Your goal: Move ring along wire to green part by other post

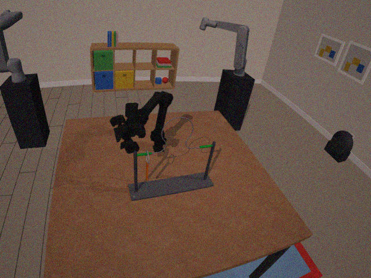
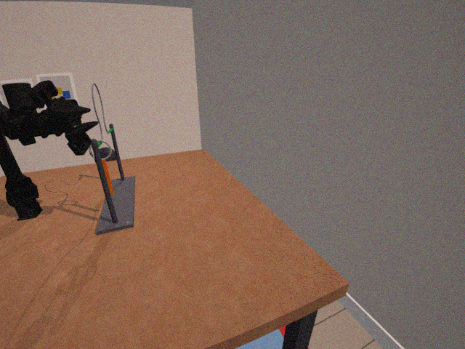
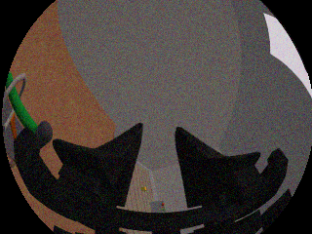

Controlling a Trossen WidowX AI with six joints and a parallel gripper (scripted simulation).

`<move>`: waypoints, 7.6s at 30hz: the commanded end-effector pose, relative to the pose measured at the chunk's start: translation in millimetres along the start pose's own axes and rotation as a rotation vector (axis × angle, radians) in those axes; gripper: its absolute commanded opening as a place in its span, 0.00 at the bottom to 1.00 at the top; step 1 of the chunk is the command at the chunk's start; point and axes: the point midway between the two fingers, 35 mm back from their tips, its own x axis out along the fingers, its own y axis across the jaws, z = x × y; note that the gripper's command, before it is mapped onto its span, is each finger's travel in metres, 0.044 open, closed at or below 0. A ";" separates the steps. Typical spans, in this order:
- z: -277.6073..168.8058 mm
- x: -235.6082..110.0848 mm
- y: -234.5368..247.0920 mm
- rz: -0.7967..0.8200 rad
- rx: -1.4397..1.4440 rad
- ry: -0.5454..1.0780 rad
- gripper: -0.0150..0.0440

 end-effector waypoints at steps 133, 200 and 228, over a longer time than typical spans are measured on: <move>-10.4 -60.7 266.0 0.450 1.091 -0.091 0.35; 16.5 -66.8 254.9 0.449 1.100 -0.086 0.00; 62.1 -86.9 272.1 0.480 1.286 -0.052 0.00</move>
